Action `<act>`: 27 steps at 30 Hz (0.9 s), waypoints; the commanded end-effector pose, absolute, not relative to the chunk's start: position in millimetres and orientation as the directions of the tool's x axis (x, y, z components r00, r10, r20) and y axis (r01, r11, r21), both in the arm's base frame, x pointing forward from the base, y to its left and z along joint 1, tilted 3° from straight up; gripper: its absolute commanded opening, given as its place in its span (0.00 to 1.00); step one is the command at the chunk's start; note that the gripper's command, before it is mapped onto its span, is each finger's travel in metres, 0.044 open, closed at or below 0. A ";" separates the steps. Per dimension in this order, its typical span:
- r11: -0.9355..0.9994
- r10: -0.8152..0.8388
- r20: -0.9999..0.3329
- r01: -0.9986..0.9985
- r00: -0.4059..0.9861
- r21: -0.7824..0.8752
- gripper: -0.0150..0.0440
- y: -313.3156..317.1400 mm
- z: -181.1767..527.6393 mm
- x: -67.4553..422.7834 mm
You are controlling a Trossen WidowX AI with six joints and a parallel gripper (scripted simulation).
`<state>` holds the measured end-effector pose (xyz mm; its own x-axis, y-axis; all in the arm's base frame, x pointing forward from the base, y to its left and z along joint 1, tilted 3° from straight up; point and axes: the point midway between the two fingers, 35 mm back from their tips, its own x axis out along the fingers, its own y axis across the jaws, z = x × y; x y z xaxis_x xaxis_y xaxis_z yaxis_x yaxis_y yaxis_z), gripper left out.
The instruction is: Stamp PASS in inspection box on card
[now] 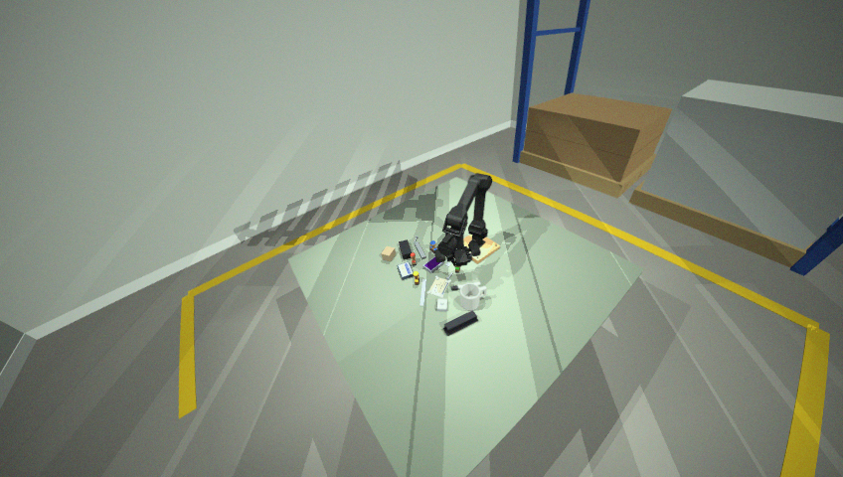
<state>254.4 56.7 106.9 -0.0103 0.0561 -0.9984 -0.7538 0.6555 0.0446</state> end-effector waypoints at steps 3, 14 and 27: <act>0.659 0.062 -0.998 -0.751 -0.007 0.046 0.25 62.9 104.1 228.7; 0.659 0.062 -0.998 -0.751 -0.007 0.046 0.25 63.7 93.4 229.1; 0.659 0.062 -0.998 -0.751 -0.007 0.046 0.25 64.7 72.2 230.1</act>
